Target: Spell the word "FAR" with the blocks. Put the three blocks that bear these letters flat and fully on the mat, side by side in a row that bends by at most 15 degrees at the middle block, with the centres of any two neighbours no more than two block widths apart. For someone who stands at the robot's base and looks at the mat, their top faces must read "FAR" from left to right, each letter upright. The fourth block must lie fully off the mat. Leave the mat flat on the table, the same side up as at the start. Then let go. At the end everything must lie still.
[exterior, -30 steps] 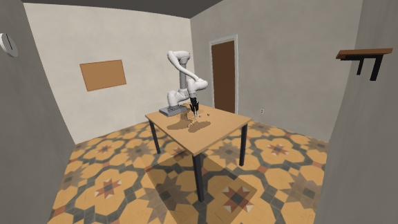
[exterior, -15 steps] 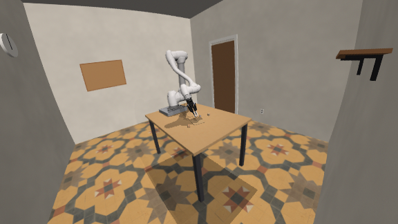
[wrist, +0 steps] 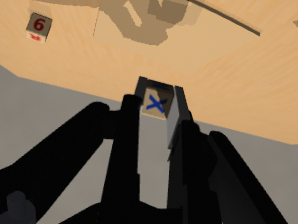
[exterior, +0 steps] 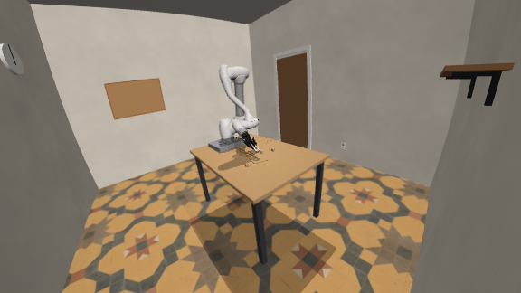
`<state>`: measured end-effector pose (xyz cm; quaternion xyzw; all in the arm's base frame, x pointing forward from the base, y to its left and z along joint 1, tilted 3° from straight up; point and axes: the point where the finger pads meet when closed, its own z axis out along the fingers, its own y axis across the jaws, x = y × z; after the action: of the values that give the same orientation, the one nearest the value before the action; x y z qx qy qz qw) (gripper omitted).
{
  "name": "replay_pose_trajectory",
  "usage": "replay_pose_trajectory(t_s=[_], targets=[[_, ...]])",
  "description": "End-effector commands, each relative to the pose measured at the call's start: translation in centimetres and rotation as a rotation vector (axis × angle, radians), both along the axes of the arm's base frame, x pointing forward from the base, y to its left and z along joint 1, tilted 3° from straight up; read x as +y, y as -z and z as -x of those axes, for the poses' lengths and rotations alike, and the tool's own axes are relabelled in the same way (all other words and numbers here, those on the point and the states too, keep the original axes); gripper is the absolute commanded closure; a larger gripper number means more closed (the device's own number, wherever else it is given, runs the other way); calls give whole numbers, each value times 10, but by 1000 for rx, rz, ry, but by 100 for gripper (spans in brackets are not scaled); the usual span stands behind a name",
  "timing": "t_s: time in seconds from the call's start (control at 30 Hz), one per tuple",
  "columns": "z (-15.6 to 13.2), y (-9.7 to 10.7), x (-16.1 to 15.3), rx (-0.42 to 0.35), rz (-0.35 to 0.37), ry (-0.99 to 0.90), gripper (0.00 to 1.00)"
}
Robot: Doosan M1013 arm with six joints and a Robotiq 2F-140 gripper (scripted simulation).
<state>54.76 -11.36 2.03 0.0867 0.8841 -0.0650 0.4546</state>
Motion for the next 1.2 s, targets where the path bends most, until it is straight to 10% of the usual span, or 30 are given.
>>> replay_pose_trajectory(t_s=[0.0,1.17], targets=[[3,4,0,-24,9,-4,87],[5,55,-1,-25,9,-4,87]])
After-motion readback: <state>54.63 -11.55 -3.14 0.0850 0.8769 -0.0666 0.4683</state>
